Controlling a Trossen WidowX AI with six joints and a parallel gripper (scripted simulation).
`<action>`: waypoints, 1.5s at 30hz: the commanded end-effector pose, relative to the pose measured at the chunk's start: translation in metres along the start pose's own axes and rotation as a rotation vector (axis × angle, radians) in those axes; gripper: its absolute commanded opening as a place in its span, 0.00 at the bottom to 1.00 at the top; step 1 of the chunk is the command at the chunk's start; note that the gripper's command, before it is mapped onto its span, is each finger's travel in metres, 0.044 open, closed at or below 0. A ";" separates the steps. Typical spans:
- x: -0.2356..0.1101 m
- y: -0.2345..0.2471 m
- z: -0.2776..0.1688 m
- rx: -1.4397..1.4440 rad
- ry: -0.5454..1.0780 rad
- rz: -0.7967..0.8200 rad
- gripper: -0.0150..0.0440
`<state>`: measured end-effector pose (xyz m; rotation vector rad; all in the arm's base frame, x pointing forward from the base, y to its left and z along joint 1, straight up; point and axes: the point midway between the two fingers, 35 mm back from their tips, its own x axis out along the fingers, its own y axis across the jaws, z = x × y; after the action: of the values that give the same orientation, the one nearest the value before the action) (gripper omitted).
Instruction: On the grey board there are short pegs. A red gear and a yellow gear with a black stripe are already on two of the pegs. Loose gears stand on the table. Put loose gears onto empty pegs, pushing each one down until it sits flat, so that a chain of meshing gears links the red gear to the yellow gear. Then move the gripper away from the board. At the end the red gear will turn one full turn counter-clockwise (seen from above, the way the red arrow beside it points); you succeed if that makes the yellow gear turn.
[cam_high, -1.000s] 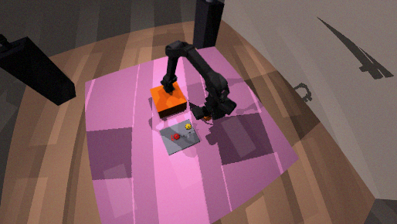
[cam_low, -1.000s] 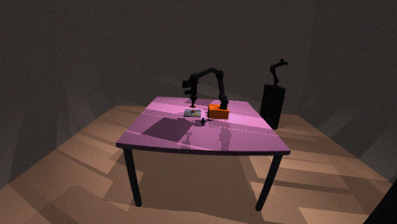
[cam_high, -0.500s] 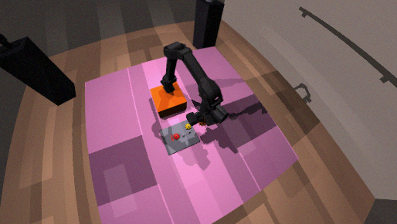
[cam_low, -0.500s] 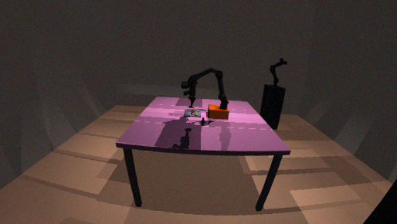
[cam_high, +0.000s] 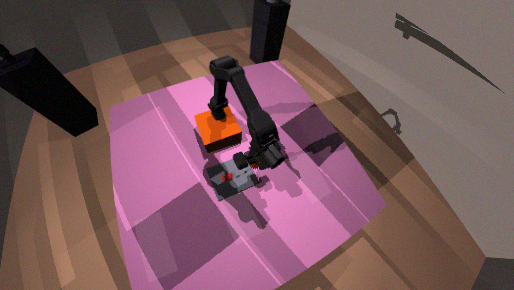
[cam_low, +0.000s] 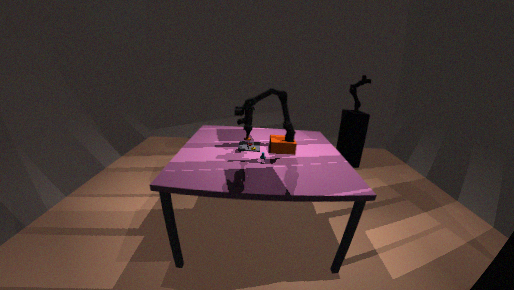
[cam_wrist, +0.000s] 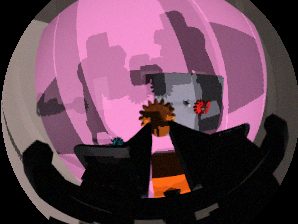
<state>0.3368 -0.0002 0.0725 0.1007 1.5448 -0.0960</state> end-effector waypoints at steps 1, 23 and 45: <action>0.005 -0.011 0.000 -0.004 0.000 -0.005 0.25; 0.028 -0.065 -0.004 -0.006 0.003 -0.010 0.25; 0.033 -0.083 -0.009 -0.007 0.004 -0.012 0.25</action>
<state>0.3191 -0.0813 0.0388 0.0918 1.5476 -0.1007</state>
